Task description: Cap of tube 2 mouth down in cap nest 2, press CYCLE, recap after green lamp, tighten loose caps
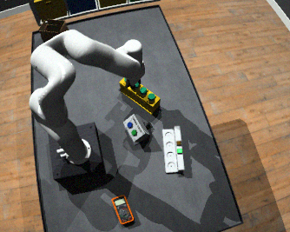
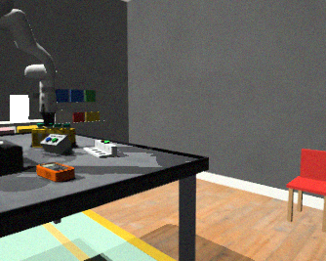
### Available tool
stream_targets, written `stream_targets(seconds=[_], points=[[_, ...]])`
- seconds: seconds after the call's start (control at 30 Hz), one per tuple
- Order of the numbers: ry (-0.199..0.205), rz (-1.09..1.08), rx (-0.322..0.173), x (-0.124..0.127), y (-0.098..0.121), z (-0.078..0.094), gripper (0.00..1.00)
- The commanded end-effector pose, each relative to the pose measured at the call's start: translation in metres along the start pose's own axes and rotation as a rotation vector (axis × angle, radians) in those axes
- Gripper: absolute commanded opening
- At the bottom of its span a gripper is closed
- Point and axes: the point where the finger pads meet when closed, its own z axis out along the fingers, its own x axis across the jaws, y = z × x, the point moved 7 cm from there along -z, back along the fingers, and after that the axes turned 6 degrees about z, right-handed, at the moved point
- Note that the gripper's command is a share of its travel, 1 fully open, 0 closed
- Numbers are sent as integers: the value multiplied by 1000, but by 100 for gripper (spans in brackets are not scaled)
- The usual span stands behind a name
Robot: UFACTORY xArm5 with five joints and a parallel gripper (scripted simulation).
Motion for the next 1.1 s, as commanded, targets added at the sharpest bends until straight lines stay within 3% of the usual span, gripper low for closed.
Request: stream_targets(seconds=[0.0, 0.47, 0.73, 0.77, 1.07], points=[[4, 279, -3, 1, 0, -1, 0], [5, 845, -2, 1, 0, 0, 0], [5, 869, -1, 1, 0, 0, 0], [5, 869, -1, 1, 0, 0, 46], [5, 869, -1, 1, 0, 0, 46]])
